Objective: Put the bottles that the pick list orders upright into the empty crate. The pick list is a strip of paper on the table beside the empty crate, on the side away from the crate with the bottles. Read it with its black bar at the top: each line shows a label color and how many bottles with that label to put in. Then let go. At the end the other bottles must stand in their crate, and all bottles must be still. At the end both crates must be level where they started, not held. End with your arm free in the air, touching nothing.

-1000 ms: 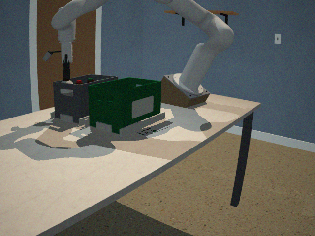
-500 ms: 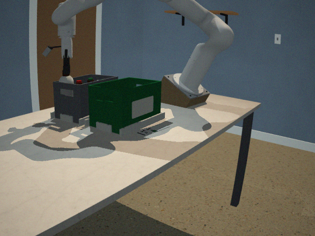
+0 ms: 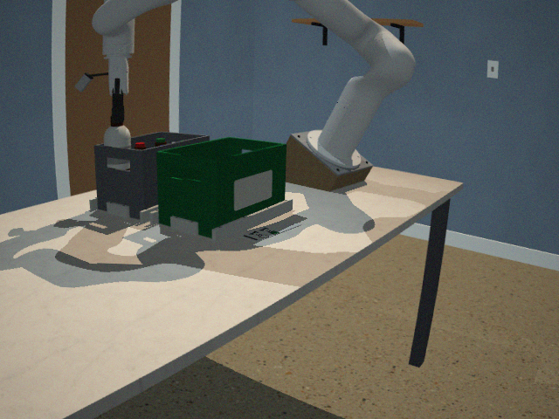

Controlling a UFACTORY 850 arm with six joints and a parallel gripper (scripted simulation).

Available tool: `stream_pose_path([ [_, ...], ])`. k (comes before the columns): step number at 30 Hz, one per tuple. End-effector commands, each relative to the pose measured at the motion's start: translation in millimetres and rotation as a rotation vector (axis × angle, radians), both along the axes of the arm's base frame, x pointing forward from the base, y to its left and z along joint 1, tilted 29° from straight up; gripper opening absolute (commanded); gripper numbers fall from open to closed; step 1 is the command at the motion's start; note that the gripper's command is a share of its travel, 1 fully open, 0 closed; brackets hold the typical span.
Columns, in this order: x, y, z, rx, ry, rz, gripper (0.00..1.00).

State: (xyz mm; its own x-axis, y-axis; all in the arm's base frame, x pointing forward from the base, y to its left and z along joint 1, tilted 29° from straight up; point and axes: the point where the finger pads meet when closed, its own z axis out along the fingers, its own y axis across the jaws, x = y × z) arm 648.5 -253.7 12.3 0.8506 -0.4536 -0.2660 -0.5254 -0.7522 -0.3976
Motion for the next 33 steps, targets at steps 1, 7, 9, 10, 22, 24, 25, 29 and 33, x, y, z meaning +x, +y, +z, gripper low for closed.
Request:
stream_pose_path([
  [1,1,-3,6,-0.001,-0.002,0.0,0.0],
  [7,1,-8,15,-0.001,-0.002,0.0,0.0],
  [9,1,-10,17,-0.001,-0.002,0.0,0.0],
  [10,1,-10,19,-0.001,-0.002,0.0,0.0],
  [22,1,-18,34,-0.001,-0.002,0.0,0.0],
  [24,1,-20,37,-0.001,-0.002,0.0,0.0],
  [25,1,-21,38,-0.001,-0.002,0.0,0.0],
  [29,2,-24,44,-0.001,-0.002,0.0,0.0],
  [33,2,-26,47,-0.001,-0.002,0.0,0.0],
])
